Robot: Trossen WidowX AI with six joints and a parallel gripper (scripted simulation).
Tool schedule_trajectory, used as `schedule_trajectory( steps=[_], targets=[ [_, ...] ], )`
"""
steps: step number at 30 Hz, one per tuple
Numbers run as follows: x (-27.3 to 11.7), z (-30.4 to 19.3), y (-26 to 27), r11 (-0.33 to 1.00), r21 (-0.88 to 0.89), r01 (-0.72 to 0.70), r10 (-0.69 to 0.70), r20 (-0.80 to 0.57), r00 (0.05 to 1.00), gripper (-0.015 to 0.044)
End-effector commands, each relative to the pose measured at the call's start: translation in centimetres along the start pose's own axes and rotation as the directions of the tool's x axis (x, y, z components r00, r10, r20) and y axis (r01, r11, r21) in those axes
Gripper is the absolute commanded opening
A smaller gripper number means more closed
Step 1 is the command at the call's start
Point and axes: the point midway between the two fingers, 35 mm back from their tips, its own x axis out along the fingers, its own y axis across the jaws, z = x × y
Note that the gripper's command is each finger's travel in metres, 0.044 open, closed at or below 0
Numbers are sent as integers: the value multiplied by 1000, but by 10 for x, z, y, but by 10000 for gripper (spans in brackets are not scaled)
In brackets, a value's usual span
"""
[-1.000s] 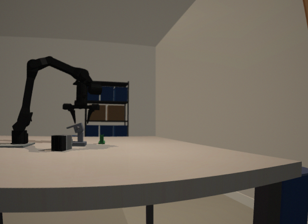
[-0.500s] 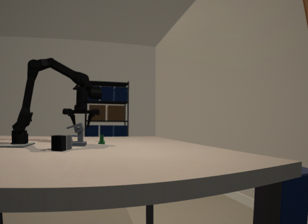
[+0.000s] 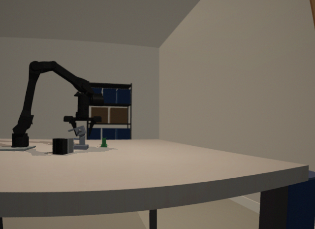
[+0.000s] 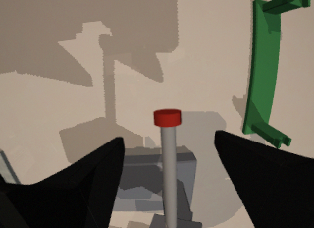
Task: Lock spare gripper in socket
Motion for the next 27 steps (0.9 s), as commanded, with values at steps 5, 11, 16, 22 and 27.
schedule_trajectory(
  steps=[5,11,16,22,27],
  targets=[
    [12,0,3,1000,-3,-6,7,4,1000,300],
    [12,0,3,1000,-3,-6,7,4,1000,300],
    [12,0,3,1000,-3,-6,7,4,1000,169],
    [12,0,3,1000,-3,-6,7,4,1000,11],
    [12,0,3,1000,-3,-6,7,4,1000,0]
  ],
)
